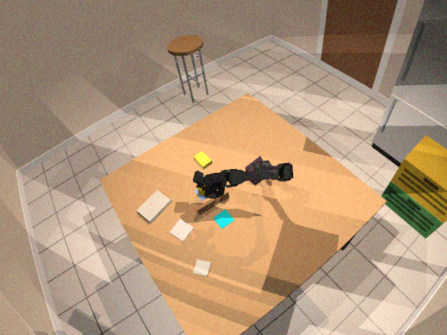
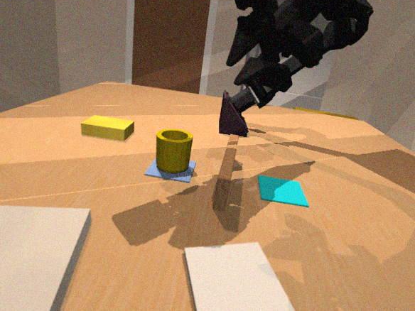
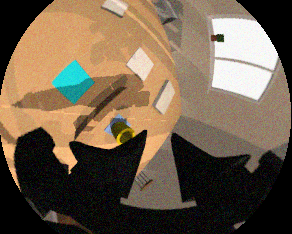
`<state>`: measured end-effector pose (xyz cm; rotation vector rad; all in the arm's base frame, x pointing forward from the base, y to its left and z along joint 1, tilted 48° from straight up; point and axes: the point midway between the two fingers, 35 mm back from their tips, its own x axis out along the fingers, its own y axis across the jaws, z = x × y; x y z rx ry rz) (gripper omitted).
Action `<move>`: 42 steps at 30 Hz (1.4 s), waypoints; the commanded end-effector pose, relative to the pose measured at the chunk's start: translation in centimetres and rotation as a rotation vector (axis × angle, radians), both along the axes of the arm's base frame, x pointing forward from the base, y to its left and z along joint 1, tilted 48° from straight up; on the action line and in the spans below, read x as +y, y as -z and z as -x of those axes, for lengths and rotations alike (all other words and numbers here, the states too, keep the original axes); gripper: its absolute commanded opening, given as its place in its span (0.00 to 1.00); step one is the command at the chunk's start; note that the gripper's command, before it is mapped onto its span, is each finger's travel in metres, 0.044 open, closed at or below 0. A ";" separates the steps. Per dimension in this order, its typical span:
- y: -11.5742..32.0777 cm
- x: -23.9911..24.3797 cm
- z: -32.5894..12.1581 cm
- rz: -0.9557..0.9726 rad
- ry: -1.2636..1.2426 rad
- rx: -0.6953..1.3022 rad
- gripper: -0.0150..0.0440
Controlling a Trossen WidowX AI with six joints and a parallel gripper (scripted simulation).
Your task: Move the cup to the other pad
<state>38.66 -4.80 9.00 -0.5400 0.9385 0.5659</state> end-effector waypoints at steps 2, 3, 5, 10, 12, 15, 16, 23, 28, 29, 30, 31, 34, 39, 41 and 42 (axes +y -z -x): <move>5.5 -0.7 1.4 -0.076 -0.176 0.205 0.54; 6.4 -0.8 1.8 -0.099 -0.214 0.238 0.54; 8.0 -0.9 2.5 -0.152 -0.290 0.295 0.54; 11.4 -0.8 4.8 -0.336 -0.487 0.389 0.54; 12.4 -0.7 5.7 -0.427 -0.557 0.401 0.54; 13.1 -0.6 6.3 -0.494 -0.600 0.400 0.54; 13.1 -0.6 6.3 -0.494 -0.600 0.400 0.54; 13.1 -0.6 6.6 -0.494 -0.600 0.400 0.54; 13.7 -0.1 6.7 -0.494 -0.600 0.400 0.54; 13.8 0.1 6.7 -0.494 -0.600 0.400 0.54; 13.9 0.2 6.7 -0.494 -0.600 0.400 0.54; 14.0 0.3 6.7 -0.494 -0.600 0.400 0.54; 14.4 0.7 6.8 -0.494 -0.600 0.400 0.54; 14.9 1.3 6.9 -0.494 -0.600 0.400 0.54; 15.1 1.5 6.9 -0.494 -0.600 0.400 0.54; 15.2 1.6 6.9 -0.494 -0.600 0.400 0.54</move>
